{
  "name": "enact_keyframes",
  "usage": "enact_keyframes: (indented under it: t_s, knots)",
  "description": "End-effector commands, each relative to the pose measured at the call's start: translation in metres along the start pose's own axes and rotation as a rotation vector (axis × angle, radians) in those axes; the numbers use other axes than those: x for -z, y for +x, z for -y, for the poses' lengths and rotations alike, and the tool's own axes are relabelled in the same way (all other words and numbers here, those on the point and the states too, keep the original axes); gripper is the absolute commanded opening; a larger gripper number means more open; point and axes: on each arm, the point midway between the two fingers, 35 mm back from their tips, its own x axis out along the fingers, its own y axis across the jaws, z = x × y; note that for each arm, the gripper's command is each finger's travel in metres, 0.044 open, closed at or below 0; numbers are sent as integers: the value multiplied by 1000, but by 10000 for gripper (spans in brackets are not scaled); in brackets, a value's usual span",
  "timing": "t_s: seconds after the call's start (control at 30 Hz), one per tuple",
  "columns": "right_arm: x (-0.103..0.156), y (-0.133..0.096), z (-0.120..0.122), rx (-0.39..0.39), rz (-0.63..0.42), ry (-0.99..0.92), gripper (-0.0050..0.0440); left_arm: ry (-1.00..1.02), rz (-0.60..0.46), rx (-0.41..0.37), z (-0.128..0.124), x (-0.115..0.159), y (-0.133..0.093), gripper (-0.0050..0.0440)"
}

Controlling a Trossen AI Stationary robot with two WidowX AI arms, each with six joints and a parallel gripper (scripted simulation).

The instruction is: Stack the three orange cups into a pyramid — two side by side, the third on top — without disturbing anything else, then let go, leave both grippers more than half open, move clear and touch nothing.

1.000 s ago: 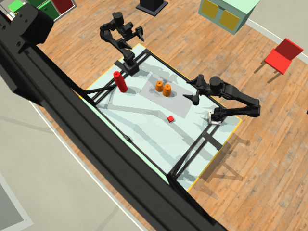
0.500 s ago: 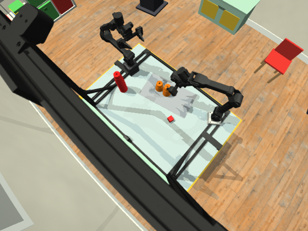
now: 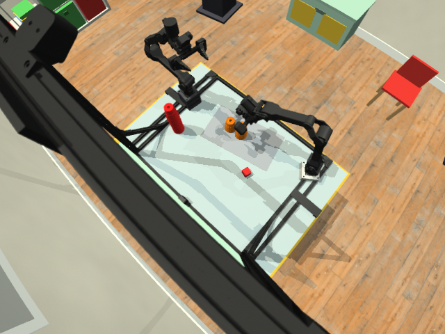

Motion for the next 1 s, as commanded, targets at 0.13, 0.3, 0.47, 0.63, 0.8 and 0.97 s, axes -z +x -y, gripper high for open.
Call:
enact_keyframes:
  t_s: [0.13, 0.3, 0.47, 0.63, 0.8, 0.97]
  knots:
    - [-1, 11, 3, 3, -16, 14, 440, -3, 1, 1, 0, -1, 0, 440]
    - [6, 22, 4, 3, -16, 14, 440, -3, 1, 1, 0, -1, 0, 440]
    - [6, 22, 4, 3, -16, 14, 440, -3, 1, 1, 0, -1, 0, 440]
    - [6, 22, 4, 3, -16, 14, 440, -3, 1, 1, 0, -1, 0, 440]
    - [8, 26, 4, 3, -16, 14, 440, -3, 1, 1, 0, -1, 0, 440]
    - [11, 31, 4, 3, -16, 14, 440, -3, 1, 1, 0, -1, 0, 440]
